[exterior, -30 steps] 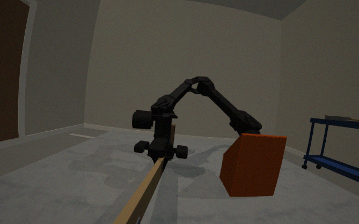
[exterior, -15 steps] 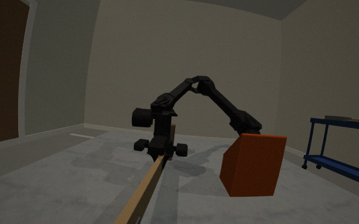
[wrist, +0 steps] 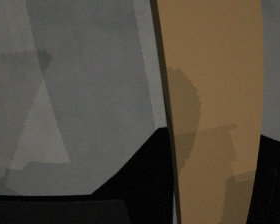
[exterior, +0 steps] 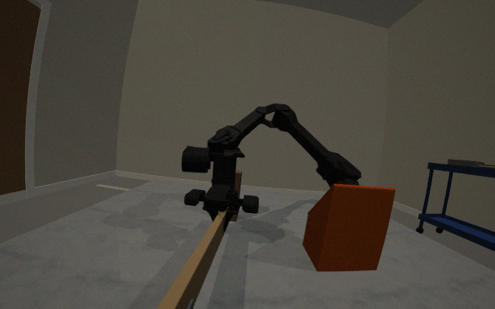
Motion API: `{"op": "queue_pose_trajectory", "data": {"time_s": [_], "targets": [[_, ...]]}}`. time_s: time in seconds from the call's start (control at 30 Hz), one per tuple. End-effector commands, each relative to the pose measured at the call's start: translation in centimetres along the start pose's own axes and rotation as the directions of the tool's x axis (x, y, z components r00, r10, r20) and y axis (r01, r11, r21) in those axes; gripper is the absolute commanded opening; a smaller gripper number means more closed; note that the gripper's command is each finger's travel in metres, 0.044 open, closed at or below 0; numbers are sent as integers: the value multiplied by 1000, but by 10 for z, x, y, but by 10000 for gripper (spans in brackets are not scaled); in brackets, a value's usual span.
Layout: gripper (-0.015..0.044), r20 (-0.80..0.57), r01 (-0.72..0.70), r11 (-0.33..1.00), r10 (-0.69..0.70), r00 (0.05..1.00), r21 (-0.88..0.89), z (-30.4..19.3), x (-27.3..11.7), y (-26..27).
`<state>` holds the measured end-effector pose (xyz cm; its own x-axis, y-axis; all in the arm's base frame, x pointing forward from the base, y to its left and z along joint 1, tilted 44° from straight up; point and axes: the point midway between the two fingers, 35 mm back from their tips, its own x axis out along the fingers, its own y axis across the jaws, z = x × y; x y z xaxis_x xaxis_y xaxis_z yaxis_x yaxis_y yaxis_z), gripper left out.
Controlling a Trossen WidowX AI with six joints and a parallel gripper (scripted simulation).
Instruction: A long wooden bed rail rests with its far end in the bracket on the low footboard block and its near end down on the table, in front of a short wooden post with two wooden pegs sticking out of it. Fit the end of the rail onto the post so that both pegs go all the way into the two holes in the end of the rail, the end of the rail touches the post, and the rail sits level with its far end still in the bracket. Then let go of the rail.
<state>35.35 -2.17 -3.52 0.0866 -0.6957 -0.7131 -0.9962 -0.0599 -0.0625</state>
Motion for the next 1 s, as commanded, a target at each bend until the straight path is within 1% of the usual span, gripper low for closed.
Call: {"op": "queue_pose_trajectory", "data": {"time_s": [0.0,0.53,0.97], "targets": [[0,16,13,1000,-13,1000,0,3,-8,-4],[0,17,13,1000,-13,1000,0,3,-16,-4],[0,16,13,1000,-13,1000,0,3,-10,-3]]}}
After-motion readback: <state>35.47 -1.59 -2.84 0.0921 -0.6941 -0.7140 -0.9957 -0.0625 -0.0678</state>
